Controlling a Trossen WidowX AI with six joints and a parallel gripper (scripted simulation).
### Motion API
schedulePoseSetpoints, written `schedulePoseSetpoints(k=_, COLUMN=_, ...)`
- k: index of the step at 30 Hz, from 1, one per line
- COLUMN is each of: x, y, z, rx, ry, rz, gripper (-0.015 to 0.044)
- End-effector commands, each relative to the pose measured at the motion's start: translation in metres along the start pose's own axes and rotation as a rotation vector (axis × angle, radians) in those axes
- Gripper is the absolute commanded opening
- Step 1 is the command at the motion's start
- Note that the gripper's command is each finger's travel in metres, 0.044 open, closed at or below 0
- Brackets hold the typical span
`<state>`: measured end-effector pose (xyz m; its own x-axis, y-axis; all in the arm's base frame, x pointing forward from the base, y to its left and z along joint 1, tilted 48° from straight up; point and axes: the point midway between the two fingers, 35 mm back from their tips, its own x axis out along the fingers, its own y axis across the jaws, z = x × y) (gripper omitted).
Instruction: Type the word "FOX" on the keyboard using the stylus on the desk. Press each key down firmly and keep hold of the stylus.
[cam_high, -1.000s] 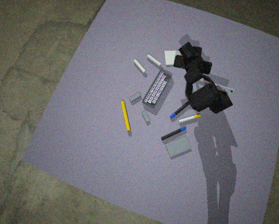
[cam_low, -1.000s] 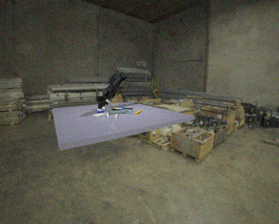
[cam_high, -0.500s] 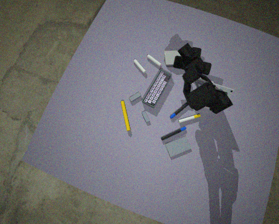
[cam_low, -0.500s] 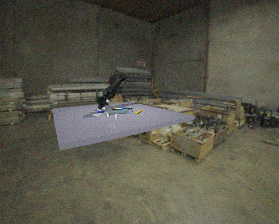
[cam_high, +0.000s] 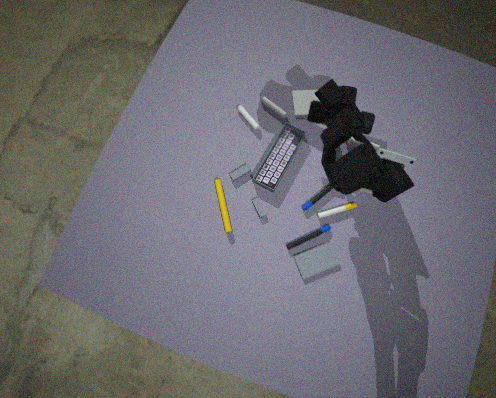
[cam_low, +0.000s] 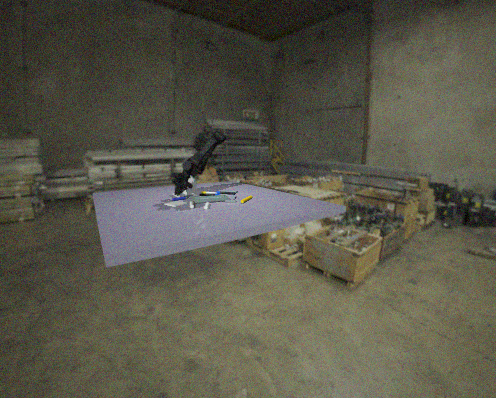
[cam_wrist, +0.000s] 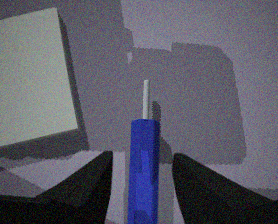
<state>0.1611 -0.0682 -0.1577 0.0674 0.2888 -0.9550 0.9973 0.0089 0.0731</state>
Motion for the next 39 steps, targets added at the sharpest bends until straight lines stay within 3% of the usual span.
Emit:
schedulePoseSetpoints(k=1, x=0.003, y=-0.003, z=-0.004, rx=0.006, ry=0.009, rz=-0.006, gripper=0.015)
schedulePoseSetpoints(k=39, x=0.02, y=-0.003, z=-0.015, rx=0.006, ry=0.01, rz=-0.006, gripper=0.015)
